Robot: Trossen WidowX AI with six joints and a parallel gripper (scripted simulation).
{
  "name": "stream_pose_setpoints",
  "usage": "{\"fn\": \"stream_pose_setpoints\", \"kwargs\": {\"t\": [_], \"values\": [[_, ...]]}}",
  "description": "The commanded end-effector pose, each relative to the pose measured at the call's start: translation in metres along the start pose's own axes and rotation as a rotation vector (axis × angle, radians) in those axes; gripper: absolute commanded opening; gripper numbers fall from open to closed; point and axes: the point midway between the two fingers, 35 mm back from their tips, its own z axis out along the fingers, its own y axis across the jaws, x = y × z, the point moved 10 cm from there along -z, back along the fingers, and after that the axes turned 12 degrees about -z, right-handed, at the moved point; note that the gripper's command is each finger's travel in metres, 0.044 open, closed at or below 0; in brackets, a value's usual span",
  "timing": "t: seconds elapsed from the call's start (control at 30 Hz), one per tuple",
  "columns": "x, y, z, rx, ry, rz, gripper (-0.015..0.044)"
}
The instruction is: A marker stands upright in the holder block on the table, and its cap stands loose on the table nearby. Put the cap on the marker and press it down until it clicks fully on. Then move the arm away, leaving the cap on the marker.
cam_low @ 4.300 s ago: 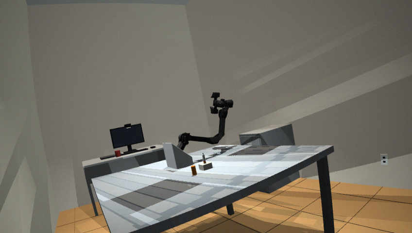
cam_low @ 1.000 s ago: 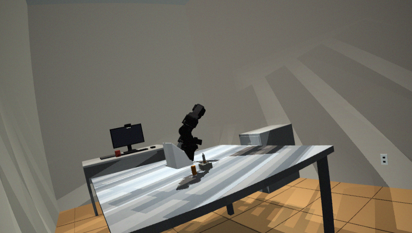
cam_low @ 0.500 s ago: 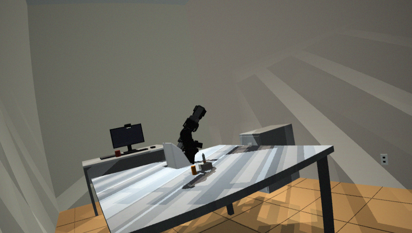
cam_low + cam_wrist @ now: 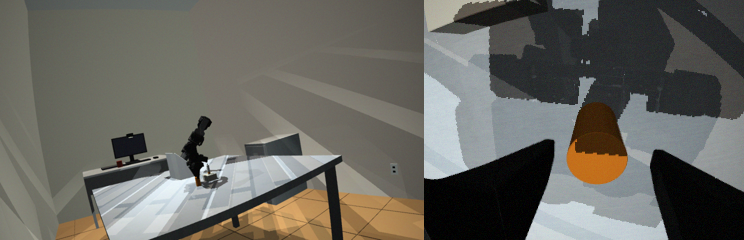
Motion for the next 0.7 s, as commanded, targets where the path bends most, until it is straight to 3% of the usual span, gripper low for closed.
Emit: {"fn": "stream_pose_setpoints", "kwargs": {"t": [0.0,0.53,0.67], "values": [[0.001,0.002,0.012,-0.009,-0.010,0.010,0.0243],[0.000,0.003,0.030,-0.009,-0.012,0.010,0.0243],[0.000,0.002,0.030,-0.009,-0.012,0.010,0.0138]]}}
